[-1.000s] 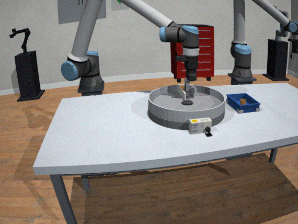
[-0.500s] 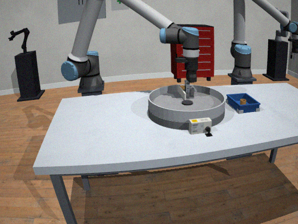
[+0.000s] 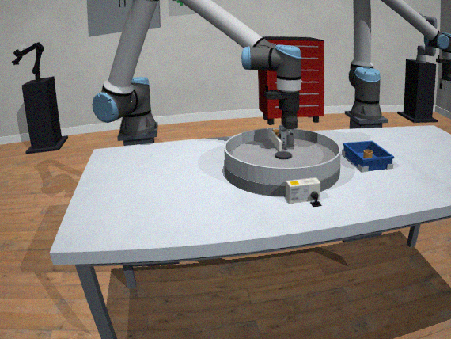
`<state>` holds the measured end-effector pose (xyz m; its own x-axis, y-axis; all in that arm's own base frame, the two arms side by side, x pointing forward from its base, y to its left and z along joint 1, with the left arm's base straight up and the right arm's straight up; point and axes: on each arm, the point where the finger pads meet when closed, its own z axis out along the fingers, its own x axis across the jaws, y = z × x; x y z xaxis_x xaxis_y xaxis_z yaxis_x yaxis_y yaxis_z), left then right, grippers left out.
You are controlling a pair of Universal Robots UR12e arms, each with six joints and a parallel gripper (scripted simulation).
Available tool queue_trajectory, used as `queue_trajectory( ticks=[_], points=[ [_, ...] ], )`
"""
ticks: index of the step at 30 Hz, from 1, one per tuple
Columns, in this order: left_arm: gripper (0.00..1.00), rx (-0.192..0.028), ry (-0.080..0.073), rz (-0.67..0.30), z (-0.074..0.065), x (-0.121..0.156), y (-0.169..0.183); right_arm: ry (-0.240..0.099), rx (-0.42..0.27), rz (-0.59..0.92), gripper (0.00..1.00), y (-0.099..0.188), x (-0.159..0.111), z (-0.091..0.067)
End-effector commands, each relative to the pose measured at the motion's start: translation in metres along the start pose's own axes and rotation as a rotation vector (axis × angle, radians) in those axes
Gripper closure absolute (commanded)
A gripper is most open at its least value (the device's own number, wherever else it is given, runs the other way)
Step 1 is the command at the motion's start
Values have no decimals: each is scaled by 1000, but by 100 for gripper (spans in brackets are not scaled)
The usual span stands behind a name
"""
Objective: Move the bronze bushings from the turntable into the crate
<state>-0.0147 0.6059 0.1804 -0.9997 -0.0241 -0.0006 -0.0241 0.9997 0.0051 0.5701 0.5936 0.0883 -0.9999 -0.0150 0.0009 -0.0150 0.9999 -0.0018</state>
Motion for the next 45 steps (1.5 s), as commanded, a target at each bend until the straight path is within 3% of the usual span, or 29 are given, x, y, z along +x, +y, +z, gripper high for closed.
queue_trajectory(
  ticks=[1,31,32,45],
  points=[
    [0,5,1,-3,3,2,-2,-2,-4,0,64,0,-2,-2],
    [0,5,1,-3,3,2,-2,-2,-4,0,64,0,-2,-2],
    [0,5,1,-3,3,2,-2,-2,-4,0,100,0,-2,-2],
    [0,5,1,-3,3,2,-2,-2,-3,0,100,0,-1,-2]
  ],
)
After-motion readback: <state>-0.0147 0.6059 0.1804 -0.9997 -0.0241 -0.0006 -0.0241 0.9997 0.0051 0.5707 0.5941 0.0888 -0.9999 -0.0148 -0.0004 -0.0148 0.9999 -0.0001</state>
